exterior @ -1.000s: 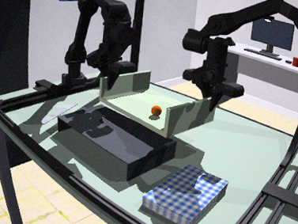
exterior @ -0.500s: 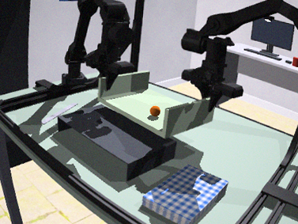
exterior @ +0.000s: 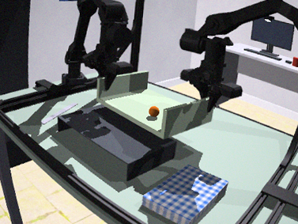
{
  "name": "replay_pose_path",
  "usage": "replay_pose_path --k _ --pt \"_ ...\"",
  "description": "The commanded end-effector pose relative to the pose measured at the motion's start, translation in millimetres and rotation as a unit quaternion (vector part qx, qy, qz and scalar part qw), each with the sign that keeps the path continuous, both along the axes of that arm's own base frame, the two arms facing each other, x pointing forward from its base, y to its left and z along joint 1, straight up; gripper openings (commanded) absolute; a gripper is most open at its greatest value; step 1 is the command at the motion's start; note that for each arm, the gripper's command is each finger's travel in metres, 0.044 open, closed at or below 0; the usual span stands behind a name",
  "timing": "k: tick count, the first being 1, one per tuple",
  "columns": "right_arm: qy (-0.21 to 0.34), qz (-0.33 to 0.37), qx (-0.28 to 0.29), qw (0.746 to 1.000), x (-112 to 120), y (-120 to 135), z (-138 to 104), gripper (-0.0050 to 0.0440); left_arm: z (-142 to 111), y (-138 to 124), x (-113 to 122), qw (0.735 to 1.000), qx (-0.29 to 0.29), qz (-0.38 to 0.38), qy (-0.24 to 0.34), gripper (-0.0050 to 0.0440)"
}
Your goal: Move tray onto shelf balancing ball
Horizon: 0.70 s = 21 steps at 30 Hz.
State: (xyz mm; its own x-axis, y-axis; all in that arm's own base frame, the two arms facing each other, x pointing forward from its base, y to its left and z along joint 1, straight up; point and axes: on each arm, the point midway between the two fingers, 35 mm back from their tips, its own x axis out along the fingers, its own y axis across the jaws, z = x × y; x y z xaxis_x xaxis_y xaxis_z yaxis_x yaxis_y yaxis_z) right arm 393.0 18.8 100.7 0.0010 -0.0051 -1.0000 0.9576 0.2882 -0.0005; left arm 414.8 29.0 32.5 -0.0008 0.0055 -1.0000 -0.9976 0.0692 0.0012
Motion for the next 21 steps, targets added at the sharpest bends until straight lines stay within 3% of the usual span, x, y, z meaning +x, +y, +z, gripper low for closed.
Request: replay_pose_path --k 1,21 --pt "-0.002 0.001 -0.007 1.000 0.6 -3.1 3.2 0.0020 0.5 2.9 0.7 1.000 0.008 0.001 -0.001 0.0020" --pt "-0.001 0.001 -0.001 1.000 2.5 -9.7 2.2 0.0020 1.5 9.7 1.3 1.000 0.001 0.001 -0.001 0.0020"
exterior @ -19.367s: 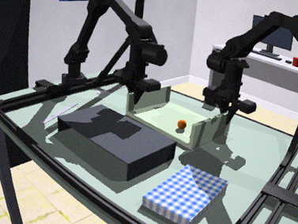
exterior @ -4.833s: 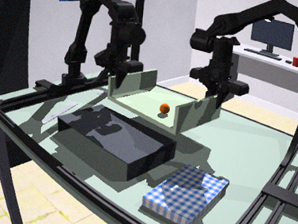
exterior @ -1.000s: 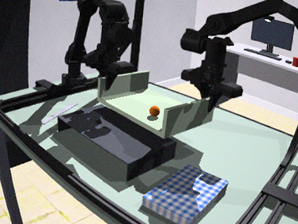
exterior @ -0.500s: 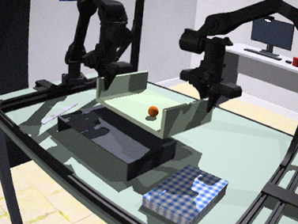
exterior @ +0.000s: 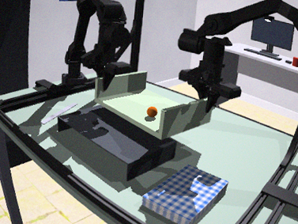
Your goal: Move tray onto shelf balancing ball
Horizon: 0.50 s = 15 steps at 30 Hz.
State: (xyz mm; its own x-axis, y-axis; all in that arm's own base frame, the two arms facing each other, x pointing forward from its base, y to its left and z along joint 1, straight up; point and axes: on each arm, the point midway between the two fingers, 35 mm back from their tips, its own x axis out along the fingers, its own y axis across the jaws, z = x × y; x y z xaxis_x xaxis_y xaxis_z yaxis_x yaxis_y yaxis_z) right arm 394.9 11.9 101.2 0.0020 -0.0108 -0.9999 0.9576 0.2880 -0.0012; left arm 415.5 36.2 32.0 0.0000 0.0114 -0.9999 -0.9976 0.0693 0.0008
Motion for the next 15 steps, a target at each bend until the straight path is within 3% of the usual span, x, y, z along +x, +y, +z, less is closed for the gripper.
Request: replay_pose_path --k 1,15 --pt "0.000 0.001 0.003 1.000 0.6 -3.0 1.3 0.0020 2.3 2.7 0.7 1.000 -0.003 0.001 0.000 0.0020" --pt "-0.001 0.001 -0.001 1.000 2.1 -8.0 2.0 0.0020 1.6 7.9 1.1 1.000 0.001 0.001 0.000 0.0020"
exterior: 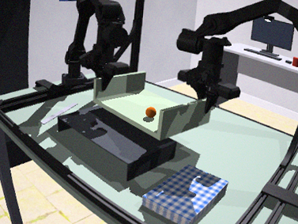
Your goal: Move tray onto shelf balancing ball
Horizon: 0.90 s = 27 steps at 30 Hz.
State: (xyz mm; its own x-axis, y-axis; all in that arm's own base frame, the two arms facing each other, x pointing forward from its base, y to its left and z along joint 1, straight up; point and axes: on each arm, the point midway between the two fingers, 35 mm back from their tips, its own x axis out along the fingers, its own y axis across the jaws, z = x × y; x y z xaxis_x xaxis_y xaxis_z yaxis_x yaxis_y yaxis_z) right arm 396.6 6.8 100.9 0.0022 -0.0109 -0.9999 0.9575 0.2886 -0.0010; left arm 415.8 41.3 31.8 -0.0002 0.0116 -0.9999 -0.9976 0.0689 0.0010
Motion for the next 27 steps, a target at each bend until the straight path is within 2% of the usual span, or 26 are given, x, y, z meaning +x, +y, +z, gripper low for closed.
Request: replay_pose_path --k 1,9,15,27 --pt "0.000 0.001 0.002 1.000 0.6 -3.3 1.9 0.0020 2.2 3.2 0.8 1.000 -0.002 0.001 0.000 0.0020" --pt "0.004 0.001 0.015 1.000 1.3 -5.5 -0.1 0.0020 4.2 5.5 0.9 1.000 -0.016 0.001 0.000 0.0020" --pt "-0.003 0.001 -0.010 1.000 1.6 -6.6 4.0 0.0020 0.1 6.7 1.0 1.000 0.010 0.001 -0.002 0.0020" --pt "0.003 0.001 0.011 1.000 2.9 -11.2 0.6 0.0020 3.5 11.3 1.4 1.000 -0.011 0.001 0.000 0.0020"
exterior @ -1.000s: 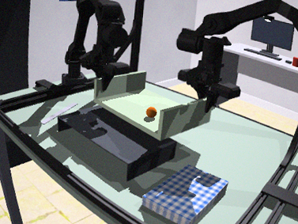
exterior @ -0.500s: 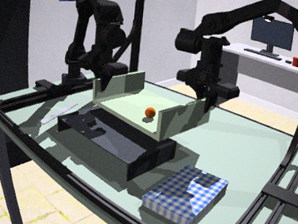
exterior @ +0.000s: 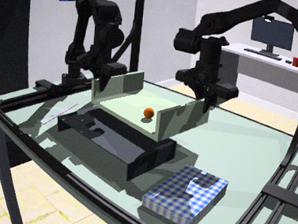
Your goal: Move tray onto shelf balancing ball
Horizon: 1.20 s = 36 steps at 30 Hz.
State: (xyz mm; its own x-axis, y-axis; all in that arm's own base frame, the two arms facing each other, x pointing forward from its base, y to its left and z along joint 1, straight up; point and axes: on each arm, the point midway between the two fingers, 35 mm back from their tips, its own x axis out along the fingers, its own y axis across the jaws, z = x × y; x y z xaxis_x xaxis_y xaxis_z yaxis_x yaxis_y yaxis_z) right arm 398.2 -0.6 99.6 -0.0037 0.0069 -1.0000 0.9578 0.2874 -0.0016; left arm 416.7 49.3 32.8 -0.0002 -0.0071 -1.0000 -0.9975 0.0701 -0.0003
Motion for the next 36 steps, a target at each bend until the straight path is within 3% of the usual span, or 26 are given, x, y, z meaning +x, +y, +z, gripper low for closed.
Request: replay_pose_path --k 1,36 --pt "-0.001 0.001 -0.003 1.000 1 -4 3 0.0020 2 4 1 1.000 0.003 0.001 0.000 0.0020" --pt "-0.003 0.001 -0.008 1.000 5 -16 4 0.0020 1 16 1 1.000 0.008 0.001 -0.001 0.0020"
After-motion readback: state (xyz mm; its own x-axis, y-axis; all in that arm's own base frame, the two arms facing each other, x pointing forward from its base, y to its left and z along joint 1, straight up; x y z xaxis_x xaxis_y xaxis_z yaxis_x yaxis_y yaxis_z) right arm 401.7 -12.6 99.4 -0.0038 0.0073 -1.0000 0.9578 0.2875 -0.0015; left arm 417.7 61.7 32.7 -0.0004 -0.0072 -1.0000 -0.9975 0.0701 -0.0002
